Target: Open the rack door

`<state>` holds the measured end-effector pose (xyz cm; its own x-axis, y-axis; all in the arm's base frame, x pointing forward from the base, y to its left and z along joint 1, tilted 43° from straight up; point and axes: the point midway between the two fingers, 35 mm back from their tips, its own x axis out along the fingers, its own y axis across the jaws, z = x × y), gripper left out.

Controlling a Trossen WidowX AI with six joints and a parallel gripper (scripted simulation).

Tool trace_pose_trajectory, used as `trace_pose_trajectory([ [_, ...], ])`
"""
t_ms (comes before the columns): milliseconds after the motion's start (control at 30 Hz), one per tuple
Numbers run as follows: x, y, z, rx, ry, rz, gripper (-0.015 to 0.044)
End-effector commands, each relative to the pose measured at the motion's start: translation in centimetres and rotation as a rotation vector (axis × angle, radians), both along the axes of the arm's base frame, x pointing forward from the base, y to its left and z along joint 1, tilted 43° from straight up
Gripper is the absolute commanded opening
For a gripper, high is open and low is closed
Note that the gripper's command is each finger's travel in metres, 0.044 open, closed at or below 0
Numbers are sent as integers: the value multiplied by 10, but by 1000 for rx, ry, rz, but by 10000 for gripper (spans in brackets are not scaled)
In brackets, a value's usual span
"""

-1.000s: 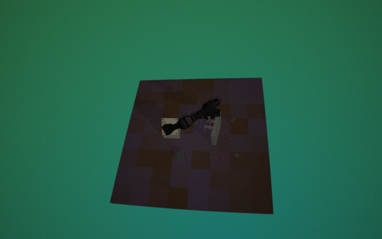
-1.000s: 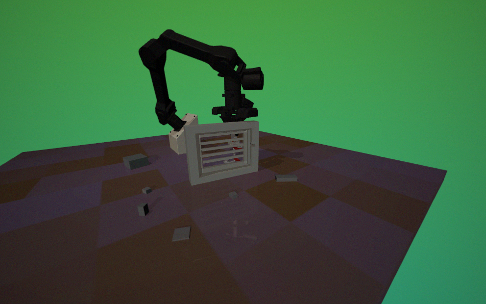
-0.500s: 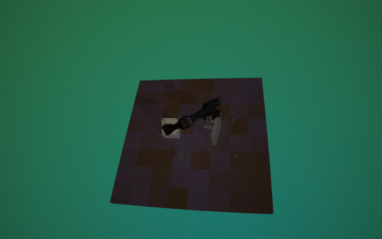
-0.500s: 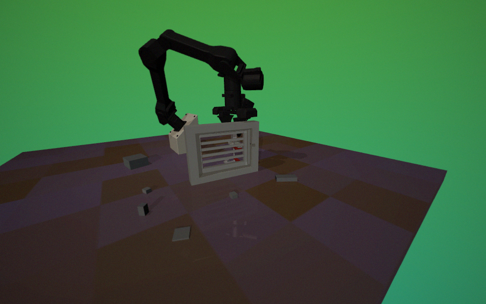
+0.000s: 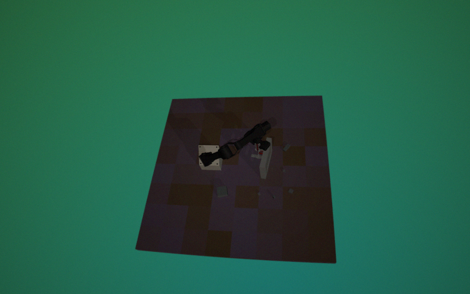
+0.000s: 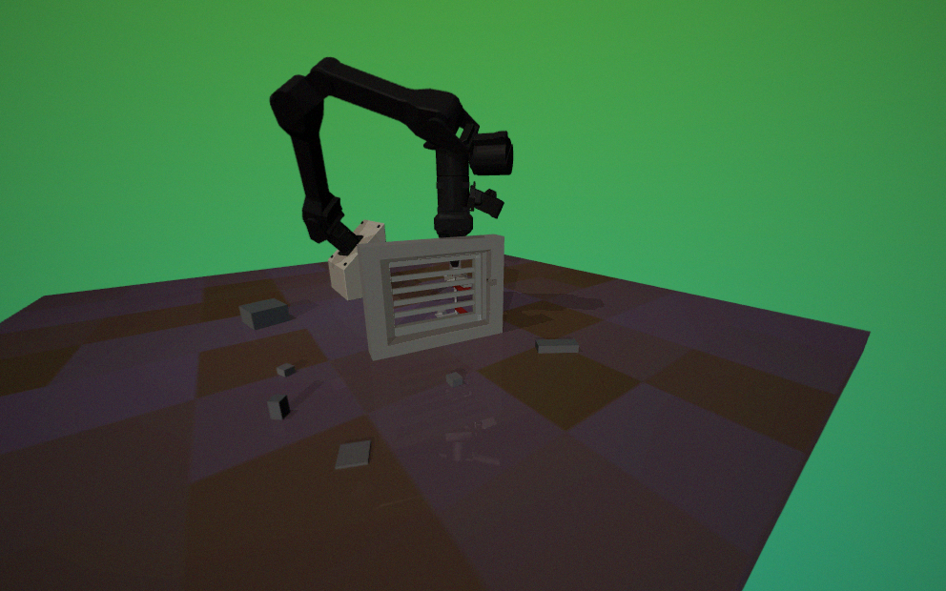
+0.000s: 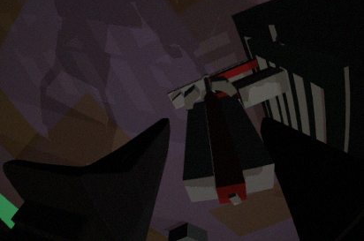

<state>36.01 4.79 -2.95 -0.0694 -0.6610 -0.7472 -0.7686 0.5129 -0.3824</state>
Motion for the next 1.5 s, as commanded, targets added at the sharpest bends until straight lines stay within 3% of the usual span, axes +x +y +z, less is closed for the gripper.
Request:
trace_pose_trajectory([
  [0, 0, -1, 0, -18, -135, -151, 283],
  [1467, 0, -1, 0, -166, -1580, -1777, 283],
])
